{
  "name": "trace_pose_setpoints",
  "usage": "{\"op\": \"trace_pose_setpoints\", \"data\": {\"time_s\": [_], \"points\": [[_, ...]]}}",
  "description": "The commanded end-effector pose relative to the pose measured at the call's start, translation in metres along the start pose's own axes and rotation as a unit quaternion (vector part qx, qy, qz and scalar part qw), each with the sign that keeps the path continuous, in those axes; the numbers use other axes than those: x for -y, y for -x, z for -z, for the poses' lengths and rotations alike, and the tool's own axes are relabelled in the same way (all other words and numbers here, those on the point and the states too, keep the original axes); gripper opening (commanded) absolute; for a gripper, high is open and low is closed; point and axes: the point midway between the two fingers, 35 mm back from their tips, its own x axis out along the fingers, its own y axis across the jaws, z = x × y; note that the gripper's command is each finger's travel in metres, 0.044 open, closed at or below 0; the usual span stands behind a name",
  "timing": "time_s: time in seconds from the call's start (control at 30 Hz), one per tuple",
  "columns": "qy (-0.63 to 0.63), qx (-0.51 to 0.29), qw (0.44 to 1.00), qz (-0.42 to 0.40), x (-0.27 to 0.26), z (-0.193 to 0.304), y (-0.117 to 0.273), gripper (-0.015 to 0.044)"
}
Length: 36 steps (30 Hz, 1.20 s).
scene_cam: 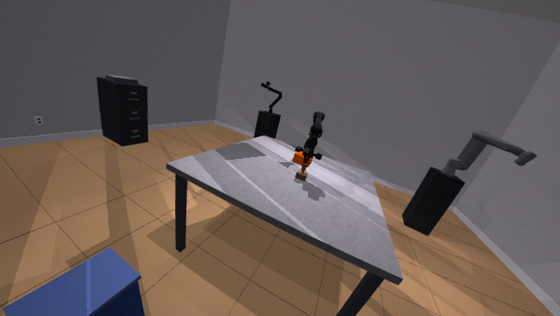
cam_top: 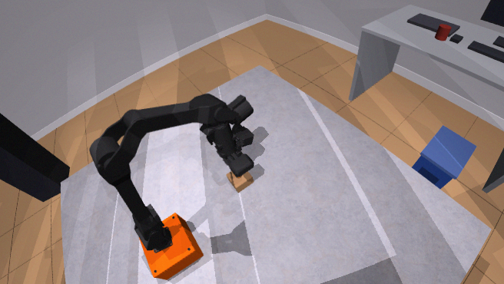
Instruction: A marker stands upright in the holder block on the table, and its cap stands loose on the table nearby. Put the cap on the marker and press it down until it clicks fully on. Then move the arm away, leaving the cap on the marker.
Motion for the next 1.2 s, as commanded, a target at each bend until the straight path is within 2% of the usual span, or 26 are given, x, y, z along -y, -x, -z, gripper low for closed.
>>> {"op": "trace_pose_setpoints", "data": {"time_s": [0.0, 0.5, 0.73, 0.87, 1.17], "points": [[-0.002, -0.001, 1.0, -0.002, 0.0, 0.0, -0.006, 0.0], [-0.005, 0.01, 1.0, -0.006, -0.001, -0.004, -0.005, 0.0], [-0.002, 0.006, 1.0, -0.003, -0.001, -0.004, 0.074, 0.0], [0.0, 0.003, 1.0, -0.002, 0.0, -0.002, 0.082, 0.0], [0.0, 0.003, 1.0, -0.002, 0.0, -0.002, 0.082, 0.0236]]}}
